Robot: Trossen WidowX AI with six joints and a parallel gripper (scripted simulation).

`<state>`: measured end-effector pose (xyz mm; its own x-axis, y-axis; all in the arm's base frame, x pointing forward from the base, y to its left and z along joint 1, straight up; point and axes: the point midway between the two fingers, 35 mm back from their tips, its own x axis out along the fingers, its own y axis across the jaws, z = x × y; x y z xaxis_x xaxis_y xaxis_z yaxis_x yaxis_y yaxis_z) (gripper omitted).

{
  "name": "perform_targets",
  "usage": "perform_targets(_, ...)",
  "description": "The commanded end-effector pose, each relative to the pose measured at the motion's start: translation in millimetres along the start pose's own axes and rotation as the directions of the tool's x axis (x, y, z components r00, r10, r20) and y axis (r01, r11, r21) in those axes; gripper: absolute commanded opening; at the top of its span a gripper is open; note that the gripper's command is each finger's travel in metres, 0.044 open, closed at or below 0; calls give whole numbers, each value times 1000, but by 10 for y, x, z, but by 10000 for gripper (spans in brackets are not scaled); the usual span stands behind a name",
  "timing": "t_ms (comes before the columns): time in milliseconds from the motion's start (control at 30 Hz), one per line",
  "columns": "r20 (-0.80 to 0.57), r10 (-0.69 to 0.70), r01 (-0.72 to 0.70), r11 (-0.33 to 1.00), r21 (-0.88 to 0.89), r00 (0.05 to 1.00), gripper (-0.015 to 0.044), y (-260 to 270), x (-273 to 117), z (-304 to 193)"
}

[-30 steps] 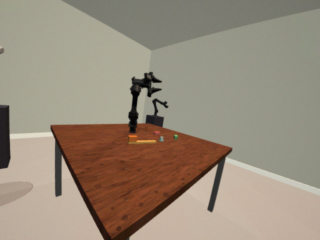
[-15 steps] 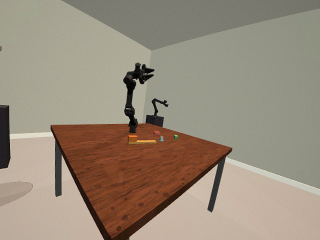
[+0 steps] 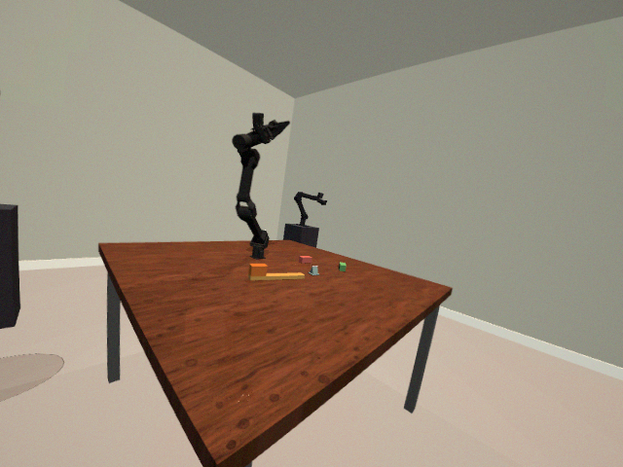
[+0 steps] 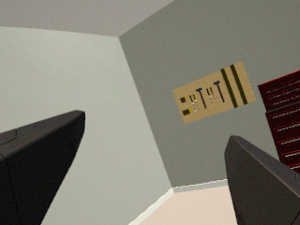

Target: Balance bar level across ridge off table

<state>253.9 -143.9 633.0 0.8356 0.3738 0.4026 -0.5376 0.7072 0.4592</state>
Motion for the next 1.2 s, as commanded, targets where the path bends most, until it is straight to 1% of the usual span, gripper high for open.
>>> perform_targets(0,45,12,-8,996,-85,999,315,268,-78,75)
perform_targets(267,124,12,24,958,-286,992,315,696,-266,202)
perform_targets(533,180,26,64,878,-475,983,315,1136,-388,219)
perform_targets(867,211,48,110,728,-676,976,315,1649,-435,92)
perform_targets(1167,206,68,135,551,-823,976,315,2050,-378,-160)
